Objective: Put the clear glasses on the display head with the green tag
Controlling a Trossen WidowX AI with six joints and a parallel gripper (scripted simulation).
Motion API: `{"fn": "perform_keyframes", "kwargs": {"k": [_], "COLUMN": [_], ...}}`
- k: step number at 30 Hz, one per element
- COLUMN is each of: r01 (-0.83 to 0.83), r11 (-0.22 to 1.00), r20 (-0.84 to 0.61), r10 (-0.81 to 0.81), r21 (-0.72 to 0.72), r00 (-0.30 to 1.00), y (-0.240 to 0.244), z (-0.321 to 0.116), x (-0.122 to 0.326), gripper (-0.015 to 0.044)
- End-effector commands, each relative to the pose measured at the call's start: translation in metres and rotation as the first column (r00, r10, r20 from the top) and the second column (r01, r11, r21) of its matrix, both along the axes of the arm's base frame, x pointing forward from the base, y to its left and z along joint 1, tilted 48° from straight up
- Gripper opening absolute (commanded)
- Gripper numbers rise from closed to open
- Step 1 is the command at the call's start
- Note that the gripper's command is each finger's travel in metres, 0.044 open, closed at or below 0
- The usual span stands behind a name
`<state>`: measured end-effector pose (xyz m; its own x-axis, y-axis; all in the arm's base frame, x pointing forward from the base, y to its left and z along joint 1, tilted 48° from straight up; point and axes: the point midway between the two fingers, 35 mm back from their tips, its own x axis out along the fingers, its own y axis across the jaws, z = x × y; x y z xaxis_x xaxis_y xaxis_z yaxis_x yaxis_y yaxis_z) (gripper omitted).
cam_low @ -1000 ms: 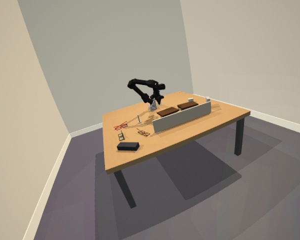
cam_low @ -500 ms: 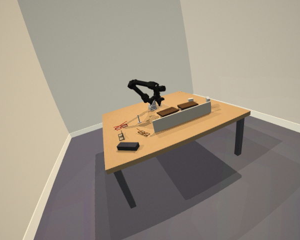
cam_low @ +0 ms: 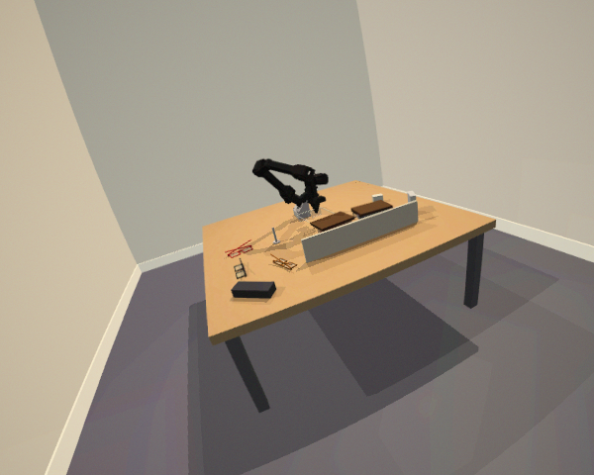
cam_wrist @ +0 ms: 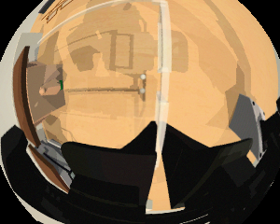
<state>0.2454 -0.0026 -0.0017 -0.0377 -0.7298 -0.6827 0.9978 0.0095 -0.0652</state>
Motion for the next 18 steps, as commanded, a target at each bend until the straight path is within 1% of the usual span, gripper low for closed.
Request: {"fn": "perform_keyframes", "kwargs": {"k": [1, 18], "r01": [-0.004, -0.008], "r11": [1.000, 1.000], "r20": [-0.005, -0.001], "r10": [0.004, 0.008], "r21": [-0.006, -0.005], "r00": [1.000, 1.000], "y": [-0.004, -0.005], "z": [-0.002, -0.004], "x": [-0.001, 0.017], "gripper": [0.0000, 0.0000]}}
